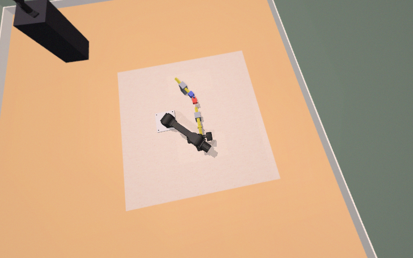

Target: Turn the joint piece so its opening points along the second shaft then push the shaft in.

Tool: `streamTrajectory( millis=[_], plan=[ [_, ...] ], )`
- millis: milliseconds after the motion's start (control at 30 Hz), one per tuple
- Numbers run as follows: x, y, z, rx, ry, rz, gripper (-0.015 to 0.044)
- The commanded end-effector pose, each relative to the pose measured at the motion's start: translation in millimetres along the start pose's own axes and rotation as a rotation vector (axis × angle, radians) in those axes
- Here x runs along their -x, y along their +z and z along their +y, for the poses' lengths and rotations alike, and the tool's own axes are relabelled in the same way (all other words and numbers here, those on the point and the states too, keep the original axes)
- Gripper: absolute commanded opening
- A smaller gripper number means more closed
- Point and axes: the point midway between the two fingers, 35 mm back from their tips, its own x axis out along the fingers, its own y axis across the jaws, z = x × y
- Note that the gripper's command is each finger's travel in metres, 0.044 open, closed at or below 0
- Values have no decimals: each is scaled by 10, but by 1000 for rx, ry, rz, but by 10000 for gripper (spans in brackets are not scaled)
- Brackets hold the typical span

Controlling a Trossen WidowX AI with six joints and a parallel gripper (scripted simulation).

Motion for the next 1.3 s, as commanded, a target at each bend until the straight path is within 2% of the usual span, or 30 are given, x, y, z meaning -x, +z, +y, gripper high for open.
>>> streamTrajectory(
  millis=[0,300,1233,1267],
  plan=[
    [-151,40,-17,23,-47,-73,440],
    [-565,114,-53,60,-139,-328,440],
    [-854,213,-92,60,-140,-333,440],
    [-854,213,-92,60,-140,-333,414]
  ],
)
